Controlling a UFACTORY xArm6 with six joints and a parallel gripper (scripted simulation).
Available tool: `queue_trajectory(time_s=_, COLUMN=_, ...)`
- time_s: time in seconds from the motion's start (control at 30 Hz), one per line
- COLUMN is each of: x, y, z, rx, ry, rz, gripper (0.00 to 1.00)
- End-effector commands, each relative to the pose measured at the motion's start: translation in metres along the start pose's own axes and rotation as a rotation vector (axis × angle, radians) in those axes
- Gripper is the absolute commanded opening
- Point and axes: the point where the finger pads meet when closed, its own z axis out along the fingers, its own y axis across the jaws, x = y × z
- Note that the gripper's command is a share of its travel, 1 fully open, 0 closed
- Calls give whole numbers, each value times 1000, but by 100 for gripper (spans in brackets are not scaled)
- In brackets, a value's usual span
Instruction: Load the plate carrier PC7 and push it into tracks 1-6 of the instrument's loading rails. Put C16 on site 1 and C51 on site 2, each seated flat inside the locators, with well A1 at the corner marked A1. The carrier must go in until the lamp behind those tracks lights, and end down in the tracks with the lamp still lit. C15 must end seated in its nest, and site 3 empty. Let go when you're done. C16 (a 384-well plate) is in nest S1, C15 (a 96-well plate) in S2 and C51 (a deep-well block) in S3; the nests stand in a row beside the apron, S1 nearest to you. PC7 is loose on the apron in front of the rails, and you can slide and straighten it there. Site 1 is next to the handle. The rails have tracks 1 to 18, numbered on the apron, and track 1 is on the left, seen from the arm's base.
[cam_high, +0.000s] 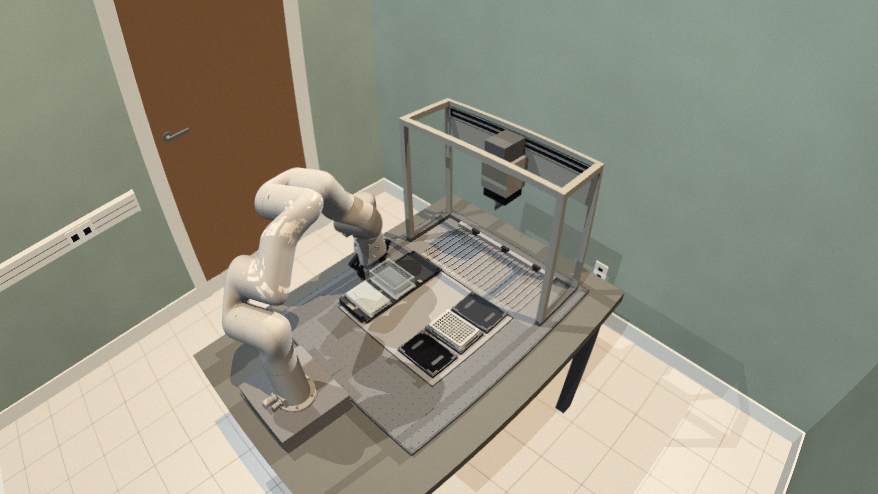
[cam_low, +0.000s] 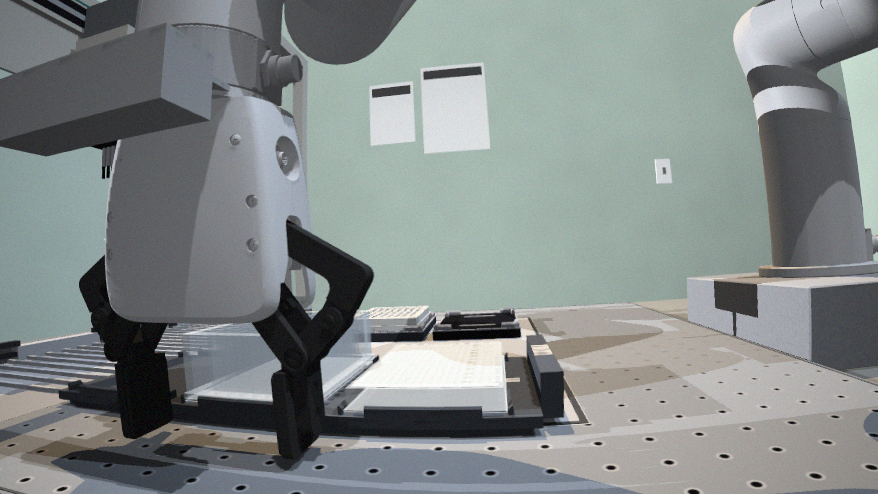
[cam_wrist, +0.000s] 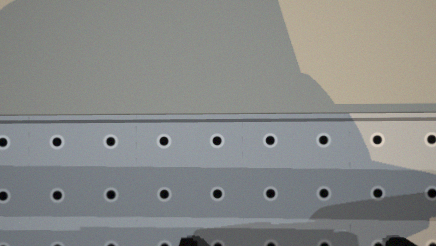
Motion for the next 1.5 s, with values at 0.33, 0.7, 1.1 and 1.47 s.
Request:
queue_trajectory(time_s=0.33, x=-5, y=1, z=-2, rx=-4, ry=2, rz=0, gripper=100)
queue_trajectory(time_s=0.7, x=-11, y=1, z=-2, rx=-4, ry=2, rz=0, gripper=100)
queue_trajectory(time_s=1.1, x=-16, y=1, z=-2, rx=-4, ry=2, rz=0, gripper=100)
queue_trajectory(time_s=1.47, x=-20, y=1, z=-2, rx=-4, ry=2, rz=0, gripper=100)
